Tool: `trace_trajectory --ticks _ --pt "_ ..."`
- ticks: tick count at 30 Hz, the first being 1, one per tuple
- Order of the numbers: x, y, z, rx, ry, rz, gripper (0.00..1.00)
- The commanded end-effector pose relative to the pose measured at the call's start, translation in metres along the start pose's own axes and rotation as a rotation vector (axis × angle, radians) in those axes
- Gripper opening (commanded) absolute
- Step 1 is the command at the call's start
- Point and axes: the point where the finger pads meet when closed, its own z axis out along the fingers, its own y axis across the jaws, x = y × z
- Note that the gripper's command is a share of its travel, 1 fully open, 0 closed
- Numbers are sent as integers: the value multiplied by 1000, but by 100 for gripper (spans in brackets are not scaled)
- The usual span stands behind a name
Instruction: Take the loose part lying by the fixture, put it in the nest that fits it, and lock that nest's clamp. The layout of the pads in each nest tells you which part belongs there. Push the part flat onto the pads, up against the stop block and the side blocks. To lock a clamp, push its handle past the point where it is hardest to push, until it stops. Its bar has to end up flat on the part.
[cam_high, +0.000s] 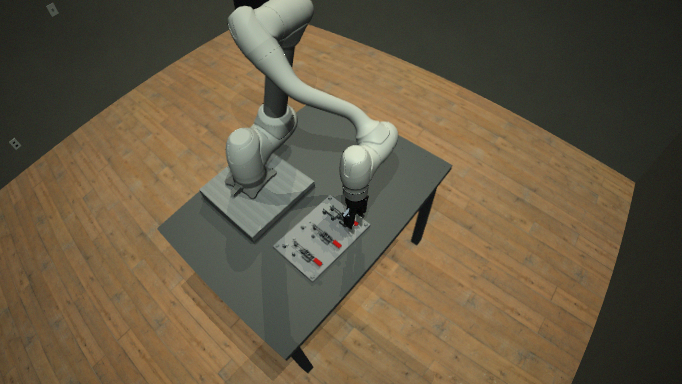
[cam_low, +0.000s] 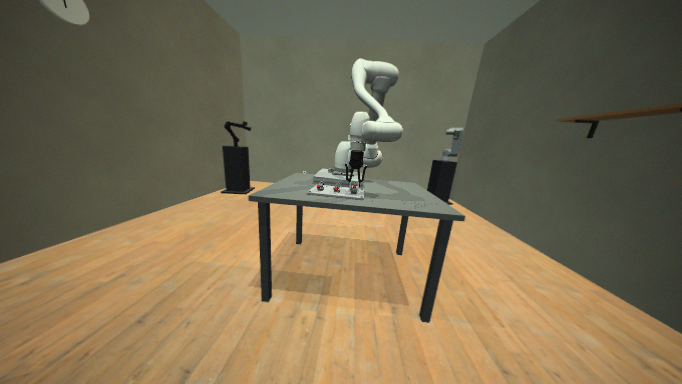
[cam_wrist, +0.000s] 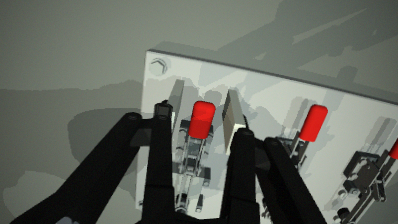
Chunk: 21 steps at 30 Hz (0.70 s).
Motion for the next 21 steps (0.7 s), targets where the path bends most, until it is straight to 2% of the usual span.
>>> trace_trajectory --ticks 1,12,21 --pt "0 0 0 0 0 0 35" --pt "0 0 -2 0 0 0 35" --pt "0 0 -19 0 0 0 35"
